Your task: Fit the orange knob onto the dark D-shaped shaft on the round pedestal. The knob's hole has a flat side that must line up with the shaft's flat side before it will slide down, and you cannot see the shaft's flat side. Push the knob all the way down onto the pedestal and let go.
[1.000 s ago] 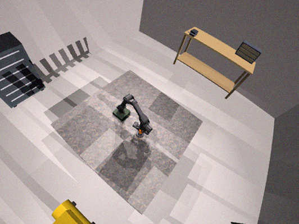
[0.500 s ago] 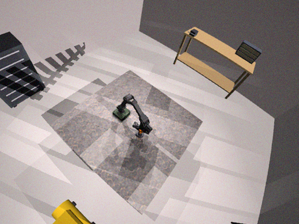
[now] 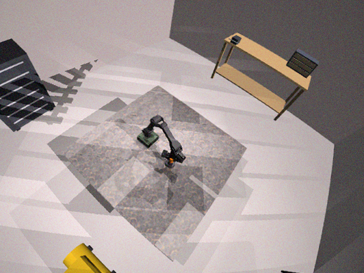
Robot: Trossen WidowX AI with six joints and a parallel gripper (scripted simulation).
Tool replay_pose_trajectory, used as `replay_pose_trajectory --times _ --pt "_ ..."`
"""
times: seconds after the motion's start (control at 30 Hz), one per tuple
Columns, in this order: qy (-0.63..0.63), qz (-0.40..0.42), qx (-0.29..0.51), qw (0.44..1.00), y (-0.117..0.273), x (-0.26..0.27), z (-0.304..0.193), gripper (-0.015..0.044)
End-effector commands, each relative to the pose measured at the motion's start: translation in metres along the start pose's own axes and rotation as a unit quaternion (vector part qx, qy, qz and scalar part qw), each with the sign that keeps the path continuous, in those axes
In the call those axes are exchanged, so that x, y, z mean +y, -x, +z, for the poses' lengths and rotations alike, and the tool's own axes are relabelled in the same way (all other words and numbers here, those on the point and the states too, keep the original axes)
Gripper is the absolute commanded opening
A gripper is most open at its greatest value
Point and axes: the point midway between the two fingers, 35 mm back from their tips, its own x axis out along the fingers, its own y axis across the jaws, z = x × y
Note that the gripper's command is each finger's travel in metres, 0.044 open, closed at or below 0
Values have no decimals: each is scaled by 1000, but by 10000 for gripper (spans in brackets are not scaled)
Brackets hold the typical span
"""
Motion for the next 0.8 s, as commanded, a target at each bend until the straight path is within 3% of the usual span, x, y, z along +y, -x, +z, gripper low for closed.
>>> replay_pose_trajectory --times 0.0,0.23,0.47,0.77 --pt "3 0 1 1000 0 0 -1 0" --pt "7 0 1 1000 5 2 1 0" --pt "107 0 1 994 3 5 3 0" --pt "107 0 1 994 3 4 2 0"
